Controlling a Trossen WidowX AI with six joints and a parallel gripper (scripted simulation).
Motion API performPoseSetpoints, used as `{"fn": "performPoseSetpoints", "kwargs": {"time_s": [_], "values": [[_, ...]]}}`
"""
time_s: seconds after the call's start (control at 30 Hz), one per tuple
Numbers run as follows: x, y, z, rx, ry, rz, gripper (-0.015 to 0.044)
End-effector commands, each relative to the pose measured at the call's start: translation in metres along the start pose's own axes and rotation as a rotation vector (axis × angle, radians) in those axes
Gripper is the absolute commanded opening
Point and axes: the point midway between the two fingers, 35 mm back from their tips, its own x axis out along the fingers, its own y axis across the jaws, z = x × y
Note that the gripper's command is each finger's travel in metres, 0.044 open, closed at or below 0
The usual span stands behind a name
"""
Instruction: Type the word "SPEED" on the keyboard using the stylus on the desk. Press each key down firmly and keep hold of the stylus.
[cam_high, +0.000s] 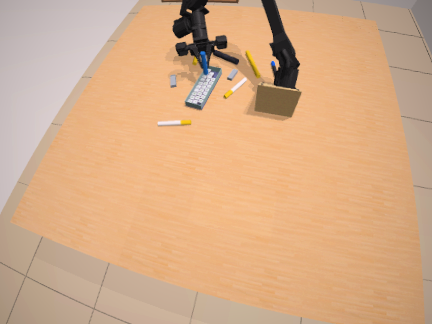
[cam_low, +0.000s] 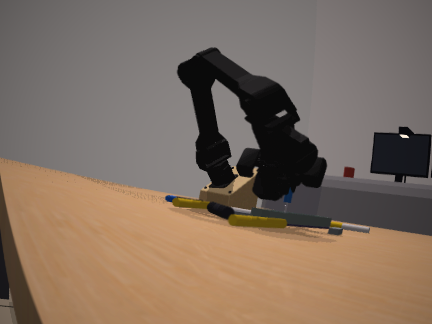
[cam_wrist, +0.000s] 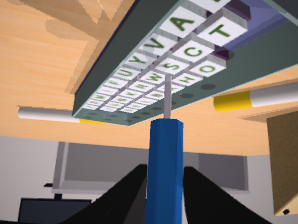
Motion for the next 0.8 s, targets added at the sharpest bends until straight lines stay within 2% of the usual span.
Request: {"fn": "performPoseSetpoints", "kwargs": {"time_s": [0.0,0.77], "values": [[0.0009,0.0000,0.0013,-0.005,-0.002,-0.001,0.0081],[0.0046,0.0000,0.0076,-0.005,-0.002,-0.001,0.0081]]}}
